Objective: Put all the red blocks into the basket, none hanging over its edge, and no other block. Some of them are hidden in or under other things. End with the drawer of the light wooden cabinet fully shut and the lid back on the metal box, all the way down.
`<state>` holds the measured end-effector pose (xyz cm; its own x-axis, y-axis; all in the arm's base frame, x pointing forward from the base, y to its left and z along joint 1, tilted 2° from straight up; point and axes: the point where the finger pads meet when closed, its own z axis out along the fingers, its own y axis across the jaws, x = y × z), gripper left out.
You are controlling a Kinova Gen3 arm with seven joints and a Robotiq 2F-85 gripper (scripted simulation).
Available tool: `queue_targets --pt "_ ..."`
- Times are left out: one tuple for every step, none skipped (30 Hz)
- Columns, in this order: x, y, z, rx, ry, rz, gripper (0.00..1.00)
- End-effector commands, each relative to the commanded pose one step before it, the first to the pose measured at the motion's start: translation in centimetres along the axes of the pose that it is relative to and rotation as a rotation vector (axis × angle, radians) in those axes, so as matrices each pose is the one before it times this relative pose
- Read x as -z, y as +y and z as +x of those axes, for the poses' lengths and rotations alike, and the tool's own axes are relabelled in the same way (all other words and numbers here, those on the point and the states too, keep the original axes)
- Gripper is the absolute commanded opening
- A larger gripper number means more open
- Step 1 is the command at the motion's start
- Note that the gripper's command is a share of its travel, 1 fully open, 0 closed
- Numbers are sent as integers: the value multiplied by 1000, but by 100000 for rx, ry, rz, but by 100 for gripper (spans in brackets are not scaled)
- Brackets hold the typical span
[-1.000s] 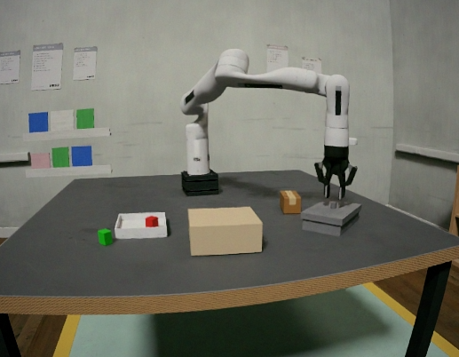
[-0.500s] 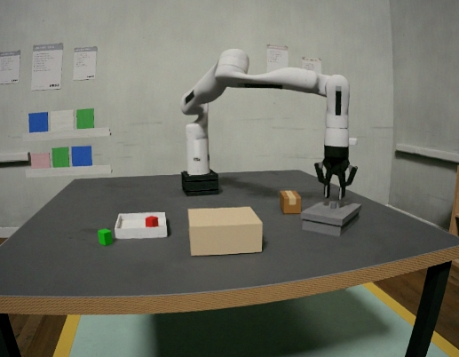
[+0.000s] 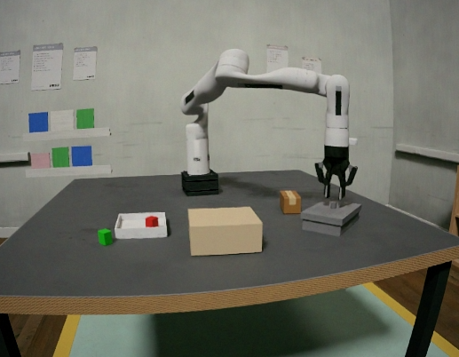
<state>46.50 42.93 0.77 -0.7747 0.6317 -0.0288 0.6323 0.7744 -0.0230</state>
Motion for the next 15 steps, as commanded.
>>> queue_targets --pt "127 63 -9 -10 -42 -227 48" --pt "-9 0 0 0 0 0 48" --pt "-12 0 0 0 0 0 48" --pt "-16 0 0 0 0 0 48" --pt "-19 0 0 0 0 0 48" --pt "-23 0 0 0 0 0 48" --pt "-27 0 0 0 0 0 48" --pt "-31 0 0 0 0 0 48" --pt "-36 0 0 0 0 0 48" --pt "0 0 0 0 0 0 48" --pt "0 0 0 0 0 0 48" --pt "-40 0 0 0 0 0 48" --pt "-44 0 0 0 0 0 48" --pt "-48 0 0 0 0 0 48" --pt "-52 0 0 0 0 0 48"
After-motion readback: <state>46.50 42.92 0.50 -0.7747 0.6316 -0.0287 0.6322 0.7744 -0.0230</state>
